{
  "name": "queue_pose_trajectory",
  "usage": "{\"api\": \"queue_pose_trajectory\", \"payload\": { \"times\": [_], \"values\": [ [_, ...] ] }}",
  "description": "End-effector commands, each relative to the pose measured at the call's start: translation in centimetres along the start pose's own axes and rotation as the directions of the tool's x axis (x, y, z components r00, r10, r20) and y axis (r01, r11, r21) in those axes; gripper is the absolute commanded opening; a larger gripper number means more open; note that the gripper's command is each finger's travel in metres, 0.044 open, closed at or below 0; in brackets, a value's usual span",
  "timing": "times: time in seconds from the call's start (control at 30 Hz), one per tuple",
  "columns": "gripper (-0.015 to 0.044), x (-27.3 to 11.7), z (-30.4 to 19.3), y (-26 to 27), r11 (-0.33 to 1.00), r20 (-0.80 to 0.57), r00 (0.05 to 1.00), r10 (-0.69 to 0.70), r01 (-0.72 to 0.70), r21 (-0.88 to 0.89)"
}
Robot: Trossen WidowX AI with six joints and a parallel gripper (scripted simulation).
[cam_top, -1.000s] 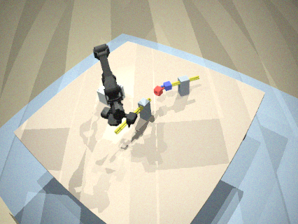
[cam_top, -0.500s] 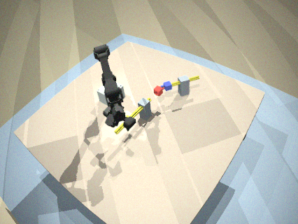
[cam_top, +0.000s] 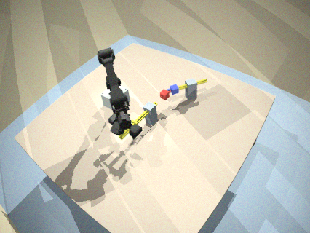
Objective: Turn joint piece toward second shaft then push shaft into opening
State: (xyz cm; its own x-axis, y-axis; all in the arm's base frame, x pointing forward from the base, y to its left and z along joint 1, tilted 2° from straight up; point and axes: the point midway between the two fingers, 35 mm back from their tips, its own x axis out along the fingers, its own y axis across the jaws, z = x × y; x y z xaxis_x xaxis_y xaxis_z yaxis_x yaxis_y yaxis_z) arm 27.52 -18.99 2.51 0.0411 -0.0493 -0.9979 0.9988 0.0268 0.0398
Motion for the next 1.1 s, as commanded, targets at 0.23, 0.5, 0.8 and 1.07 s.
{"api": "queue_pose_trajectory", "payload": {
  "times": [0.23,0.5,0.8,1.07],
  "values": [
    [0.0309,0.73,-0.07,0.00,1.000,-0.001,1.000,0.000,0.000,0.003],
    [0.0102,0.73,-0.07,0.00,1.000,-0.001,1.000,0.000,0.000,0.003],
    [0.0102,0.73,-0.07,0.00,1.000,-0.001,1.000,0.000,0.000,0.003],
    [0.0067,0.73,-0.07,0.00,1.000,-0.001,1.000,0.000,0.000,0.003]
  ]
}}
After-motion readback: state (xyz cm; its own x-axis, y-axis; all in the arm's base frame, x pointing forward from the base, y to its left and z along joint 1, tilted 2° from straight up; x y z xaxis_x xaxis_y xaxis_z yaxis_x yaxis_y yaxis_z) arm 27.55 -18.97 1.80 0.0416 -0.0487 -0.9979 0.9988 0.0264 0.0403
